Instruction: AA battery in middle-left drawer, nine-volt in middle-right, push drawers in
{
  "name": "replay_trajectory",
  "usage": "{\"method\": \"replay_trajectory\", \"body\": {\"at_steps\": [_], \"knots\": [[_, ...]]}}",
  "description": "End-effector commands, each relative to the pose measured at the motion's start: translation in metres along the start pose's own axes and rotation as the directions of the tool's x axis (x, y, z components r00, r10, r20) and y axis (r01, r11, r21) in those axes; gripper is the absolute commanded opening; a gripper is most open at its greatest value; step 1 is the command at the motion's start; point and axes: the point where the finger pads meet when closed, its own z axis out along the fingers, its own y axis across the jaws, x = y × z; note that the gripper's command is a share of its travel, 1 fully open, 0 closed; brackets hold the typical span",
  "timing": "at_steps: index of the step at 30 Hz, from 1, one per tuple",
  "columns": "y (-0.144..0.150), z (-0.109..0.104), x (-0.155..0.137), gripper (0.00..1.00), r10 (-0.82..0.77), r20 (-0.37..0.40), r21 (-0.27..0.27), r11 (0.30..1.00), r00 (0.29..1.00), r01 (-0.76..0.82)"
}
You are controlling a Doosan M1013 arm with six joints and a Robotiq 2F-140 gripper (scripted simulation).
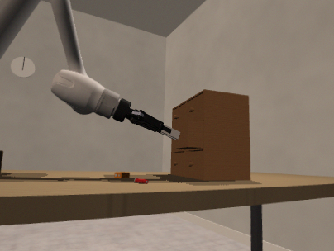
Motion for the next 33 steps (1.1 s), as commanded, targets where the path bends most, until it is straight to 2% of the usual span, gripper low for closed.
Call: {"method": "replay_trajectory", "body": {"at_steps": [1, 33], "knots": [[0.0, -0.0035, -0.0012, 0.08, 0.0, 0.0, 0.0, 1.0, 1.0, 0.0], [0.0, -0.013, -0.0046, 0.08, 0.0, 0.0, 0.0, 1.0, 1.0, 0.0]]}}
